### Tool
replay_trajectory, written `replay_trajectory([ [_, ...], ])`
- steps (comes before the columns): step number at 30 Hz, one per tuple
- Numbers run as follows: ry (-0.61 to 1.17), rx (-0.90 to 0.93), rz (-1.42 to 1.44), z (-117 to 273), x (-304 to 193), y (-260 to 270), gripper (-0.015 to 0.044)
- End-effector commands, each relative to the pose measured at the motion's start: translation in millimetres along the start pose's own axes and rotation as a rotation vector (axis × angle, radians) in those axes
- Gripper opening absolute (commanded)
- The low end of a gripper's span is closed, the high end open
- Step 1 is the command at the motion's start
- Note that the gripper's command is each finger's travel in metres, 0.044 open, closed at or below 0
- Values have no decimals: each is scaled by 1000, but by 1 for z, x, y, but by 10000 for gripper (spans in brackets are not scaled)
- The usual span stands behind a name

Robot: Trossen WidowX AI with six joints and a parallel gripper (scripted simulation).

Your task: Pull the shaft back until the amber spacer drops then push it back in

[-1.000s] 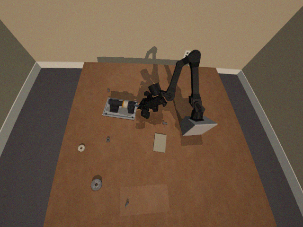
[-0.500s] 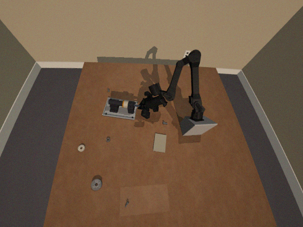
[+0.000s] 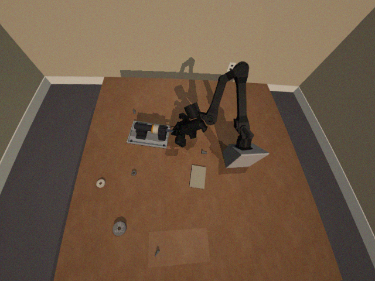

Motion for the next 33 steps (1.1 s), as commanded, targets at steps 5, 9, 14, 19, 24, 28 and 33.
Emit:
replay_trajectory([
  [5, -1, 1, 3, 2, 1, 0, 0],
  [9, -1, 1, 3, 2, 2, 0, 0],
  [14, -1, 1, 3, 3, 2, 0, 0],
  [19, -1, 1, 3, 3, 3, 0, 0],
  [24, -1, 1, 3, 3, 3, 0, 0],
  [28, -1, 1, 3, 4, 3, 0, 0],
  [33, -1, 1, 3, 4, 4, -1, 0],
])
Point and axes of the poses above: the point midway between the two fingers, 35 mm back from their tips, its own z axis back along the fingers, its own y axis across the jaws, x = y × z, the point moved 3 cm from there along z, back along the fingers, and after that the axes turned 11 degrees about z, right-handed, at the moved point
